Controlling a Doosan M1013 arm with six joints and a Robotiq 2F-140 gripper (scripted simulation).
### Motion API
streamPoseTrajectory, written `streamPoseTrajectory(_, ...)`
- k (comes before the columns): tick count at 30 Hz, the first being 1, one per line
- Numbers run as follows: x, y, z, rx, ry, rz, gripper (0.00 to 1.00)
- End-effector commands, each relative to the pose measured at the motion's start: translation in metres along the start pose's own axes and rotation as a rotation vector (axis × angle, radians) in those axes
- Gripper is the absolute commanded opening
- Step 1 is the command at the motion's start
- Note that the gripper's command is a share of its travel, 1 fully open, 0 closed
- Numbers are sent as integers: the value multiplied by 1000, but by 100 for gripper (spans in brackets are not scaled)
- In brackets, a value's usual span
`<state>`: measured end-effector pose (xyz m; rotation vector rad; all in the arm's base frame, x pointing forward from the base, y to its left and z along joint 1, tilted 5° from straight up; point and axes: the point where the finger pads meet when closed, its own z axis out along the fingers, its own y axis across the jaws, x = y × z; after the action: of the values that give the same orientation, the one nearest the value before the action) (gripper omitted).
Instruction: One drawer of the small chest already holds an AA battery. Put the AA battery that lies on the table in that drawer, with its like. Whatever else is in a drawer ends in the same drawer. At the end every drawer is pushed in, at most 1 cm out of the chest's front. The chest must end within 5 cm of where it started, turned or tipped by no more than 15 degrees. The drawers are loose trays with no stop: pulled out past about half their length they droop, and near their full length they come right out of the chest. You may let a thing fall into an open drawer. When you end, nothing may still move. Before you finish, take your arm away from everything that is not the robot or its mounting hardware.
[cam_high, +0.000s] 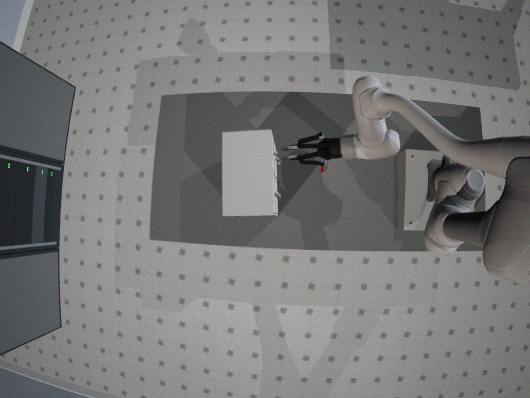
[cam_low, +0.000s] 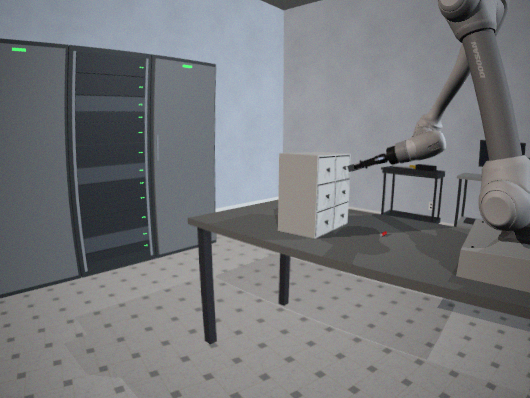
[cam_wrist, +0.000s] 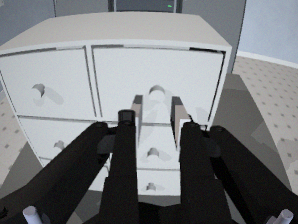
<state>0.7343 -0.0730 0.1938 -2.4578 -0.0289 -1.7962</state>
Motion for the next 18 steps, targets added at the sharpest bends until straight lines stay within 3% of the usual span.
streamPoseTrajectory(1, 1, 0, 3, 0, 0, 0, 20)
streamPoseTrajectory(18, 9, 0, 24, 0, 0, 0, 20)
